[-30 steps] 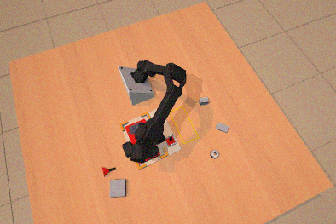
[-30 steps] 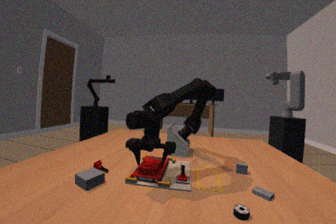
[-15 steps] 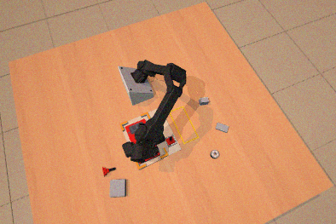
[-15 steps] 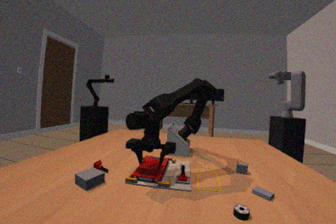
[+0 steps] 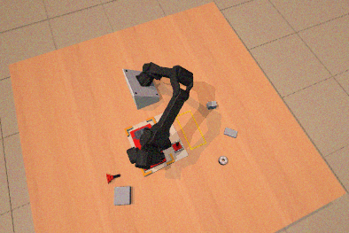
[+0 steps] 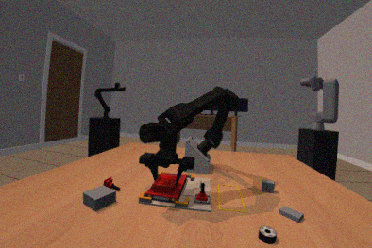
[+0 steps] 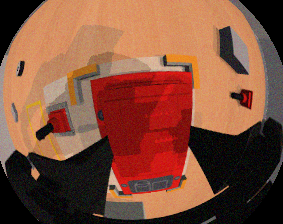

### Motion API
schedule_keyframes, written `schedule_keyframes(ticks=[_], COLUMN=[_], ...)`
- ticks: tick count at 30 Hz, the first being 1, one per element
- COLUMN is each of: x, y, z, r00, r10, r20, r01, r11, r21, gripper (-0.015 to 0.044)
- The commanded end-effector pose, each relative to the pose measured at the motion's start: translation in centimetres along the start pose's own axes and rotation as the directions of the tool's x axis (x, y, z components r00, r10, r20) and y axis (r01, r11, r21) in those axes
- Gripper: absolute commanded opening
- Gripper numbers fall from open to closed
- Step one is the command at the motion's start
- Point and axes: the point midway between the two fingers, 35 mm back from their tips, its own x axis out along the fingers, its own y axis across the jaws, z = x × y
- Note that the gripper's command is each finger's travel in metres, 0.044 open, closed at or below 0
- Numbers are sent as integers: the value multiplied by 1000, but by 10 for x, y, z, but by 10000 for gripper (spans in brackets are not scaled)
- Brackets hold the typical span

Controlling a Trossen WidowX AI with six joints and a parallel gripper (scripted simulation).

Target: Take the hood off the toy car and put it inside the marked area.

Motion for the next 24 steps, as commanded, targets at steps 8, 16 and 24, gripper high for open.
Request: schedule_keyframes(ticks=[8,16,24], x=[-9,-14,-19], y=[0,0,0], z=[1,0,0], r00=[1000,1000,1000], r10=[-3,-3,-3], r20=[0,0,0], r01=[3,3,3], r11=[1000,1000,1000], r21=[-5,-5,-5], gripper=[0,0,0])
